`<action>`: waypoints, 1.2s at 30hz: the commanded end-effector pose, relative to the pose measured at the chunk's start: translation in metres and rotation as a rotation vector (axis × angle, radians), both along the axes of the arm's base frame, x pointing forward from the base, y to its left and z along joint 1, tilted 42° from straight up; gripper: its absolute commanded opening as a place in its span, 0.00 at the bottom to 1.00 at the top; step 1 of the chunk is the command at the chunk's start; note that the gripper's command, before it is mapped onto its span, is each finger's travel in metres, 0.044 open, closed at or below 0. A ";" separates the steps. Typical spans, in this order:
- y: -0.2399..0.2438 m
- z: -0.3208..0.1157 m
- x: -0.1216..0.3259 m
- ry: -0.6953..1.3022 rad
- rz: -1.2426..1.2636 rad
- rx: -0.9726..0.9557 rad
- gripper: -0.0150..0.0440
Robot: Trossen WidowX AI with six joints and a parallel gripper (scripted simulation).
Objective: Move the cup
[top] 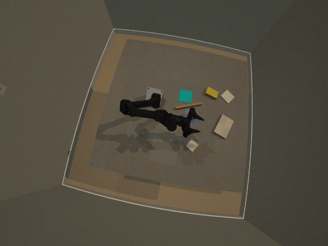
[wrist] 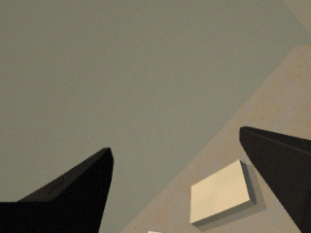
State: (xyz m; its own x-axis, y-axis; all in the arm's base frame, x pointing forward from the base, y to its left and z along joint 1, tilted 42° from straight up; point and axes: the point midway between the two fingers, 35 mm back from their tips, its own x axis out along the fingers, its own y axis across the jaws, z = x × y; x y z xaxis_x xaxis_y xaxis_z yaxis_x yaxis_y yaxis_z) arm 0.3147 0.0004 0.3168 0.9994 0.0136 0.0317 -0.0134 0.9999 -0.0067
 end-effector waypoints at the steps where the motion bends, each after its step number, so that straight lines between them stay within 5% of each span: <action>1: 0.000 -0.003 0.002 0.015 -0.003 0.015 0.89; 10: -0.002 -0.138 0.034 0.638 -0.412 0.600 0.50; 17: -0.005 -0.207 0.010 0.841 -0.917 0.719 0.50; 24: -0.013 -0.234 -0.022 0.726 -1.411 0.660 0.50; 36: -0.014 -0.235 -0.027 0.704 -1.442 0.649 0.50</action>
